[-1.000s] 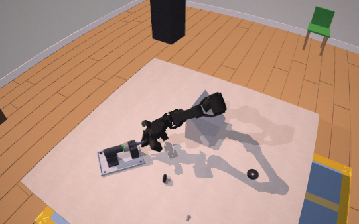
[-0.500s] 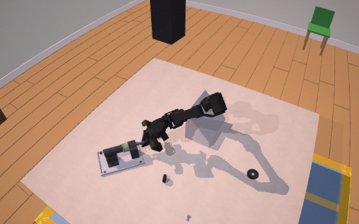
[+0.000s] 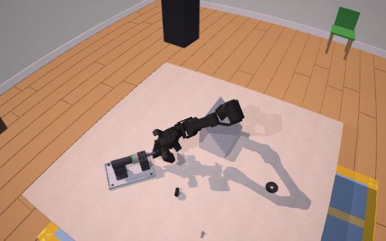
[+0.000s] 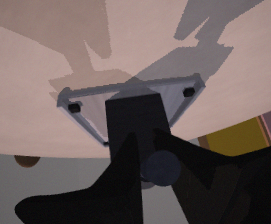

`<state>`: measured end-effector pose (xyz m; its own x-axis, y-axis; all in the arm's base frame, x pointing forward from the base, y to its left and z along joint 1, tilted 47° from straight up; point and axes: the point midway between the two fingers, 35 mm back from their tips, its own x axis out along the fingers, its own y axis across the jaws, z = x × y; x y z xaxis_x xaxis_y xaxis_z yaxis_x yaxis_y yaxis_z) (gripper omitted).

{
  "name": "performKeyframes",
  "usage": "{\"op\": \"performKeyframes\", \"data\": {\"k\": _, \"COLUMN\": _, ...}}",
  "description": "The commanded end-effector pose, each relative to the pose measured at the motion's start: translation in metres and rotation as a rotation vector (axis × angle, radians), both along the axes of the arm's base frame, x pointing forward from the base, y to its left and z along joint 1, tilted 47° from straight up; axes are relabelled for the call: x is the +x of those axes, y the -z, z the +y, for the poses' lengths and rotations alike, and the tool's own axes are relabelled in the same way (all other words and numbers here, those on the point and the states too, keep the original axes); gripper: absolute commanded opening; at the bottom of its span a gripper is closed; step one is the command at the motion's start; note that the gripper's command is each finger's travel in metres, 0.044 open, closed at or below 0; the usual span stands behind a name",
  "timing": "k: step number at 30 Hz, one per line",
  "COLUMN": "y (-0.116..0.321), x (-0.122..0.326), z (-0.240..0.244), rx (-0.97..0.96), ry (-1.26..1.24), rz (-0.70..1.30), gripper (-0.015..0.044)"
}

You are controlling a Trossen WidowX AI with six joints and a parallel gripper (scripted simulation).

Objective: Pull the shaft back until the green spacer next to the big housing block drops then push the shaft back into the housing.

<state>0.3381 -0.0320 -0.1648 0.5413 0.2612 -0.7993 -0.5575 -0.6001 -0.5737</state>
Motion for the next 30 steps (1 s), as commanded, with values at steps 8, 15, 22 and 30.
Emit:
{"op": "performKeyframes", "data": {"k": 8, "y": -0.0016, "x": -0.0005, "z": 0.0008, "rx": 0.005, "ry": 0.003, "rz": -0.001, "gripper": 0.0}}
{"op": "performKeyframes", "data": {"k": 15, "y": -0.0019, "x": -0.0011, "z": 0.0011, "rx": 0.005, "ry": 0.003, "rz": -0.001, "gripper": 0.0}}
{"op": "performKeyframes", "data": {"k": 22, "y": -0.0022, "x": -0.0017, "z": 0.0013, "rx": 0.005, "ry": 0.003, "rz": -0.001, "gripper": 0.0}}
{"op": "performKeyframes", "data": {"k": 30, "y": -0.0025, "x": -0.0024, "z": 0.0016, "rx": 0.005, "ry": 0.003, "rz": -0.001, "gripper": 0.0}}
